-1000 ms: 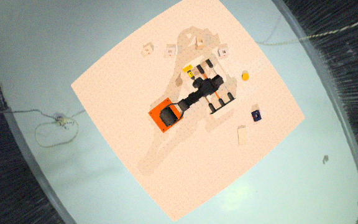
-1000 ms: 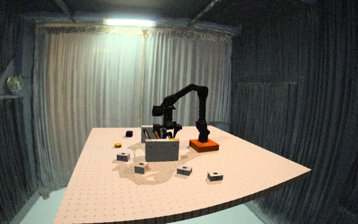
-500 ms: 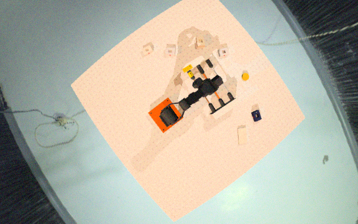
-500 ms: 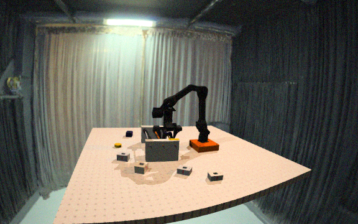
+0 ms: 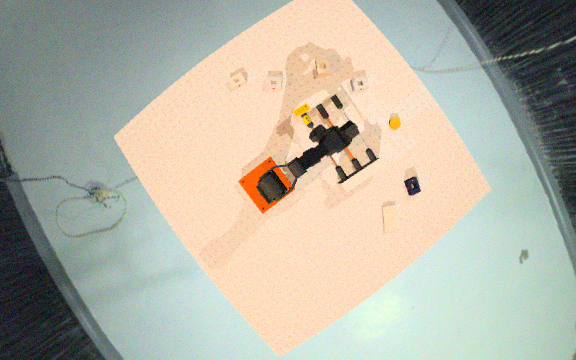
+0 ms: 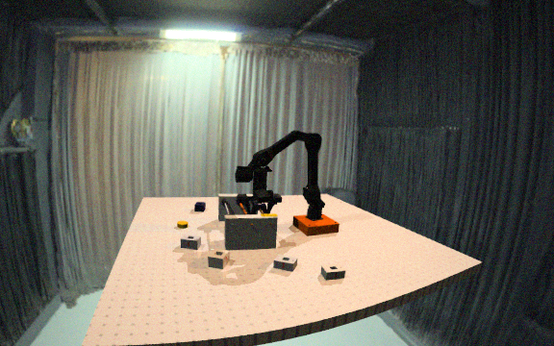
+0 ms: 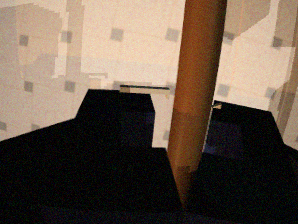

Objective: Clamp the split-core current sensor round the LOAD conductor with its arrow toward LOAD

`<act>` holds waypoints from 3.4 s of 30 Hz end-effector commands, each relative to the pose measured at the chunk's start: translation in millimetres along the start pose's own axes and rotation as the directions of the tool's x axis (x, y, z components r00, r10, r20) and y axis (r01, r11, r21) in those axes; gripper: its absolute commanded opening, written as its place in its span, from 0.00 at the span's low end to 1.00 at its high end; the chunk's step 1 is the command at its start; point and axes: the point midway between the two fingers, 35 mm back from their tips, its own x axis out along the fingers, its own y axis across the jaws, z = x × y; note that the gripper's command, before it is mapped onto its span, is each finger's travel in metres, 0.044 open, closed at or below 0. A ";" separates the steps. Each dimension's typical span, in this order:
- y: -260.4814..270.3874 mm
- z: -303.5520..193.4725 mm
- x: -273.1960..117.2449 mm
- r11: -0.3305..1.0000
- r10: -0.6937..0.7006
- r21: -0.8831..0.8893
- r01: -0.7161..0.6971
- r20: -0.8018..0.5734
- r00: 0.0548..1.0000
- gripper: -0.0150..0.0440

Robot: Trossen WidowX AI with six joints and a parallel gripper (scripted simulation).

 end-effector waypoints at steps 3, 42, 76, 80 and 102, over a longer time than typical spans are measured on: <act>-0.2 0.0 -0.3 1.000 -0.001 0.000 0.001 0.000 1.000 0.70; -0.2 0.0 -0.3 1.000 -0.001 0.000 0.001 0.000 1.000 0.25; 0.0 0.0 -15.0 1.000 -0.006 -0.003 0.006 0.002 1.000 0.25; 0.0 0.0 -15.0 1.000 -0.006 -0.003 0.006 0.002 1.000 0.25; 1.9 -0.3 -12.0 1.000 0.003 0.000 -0.003 0.001 1.000 0.79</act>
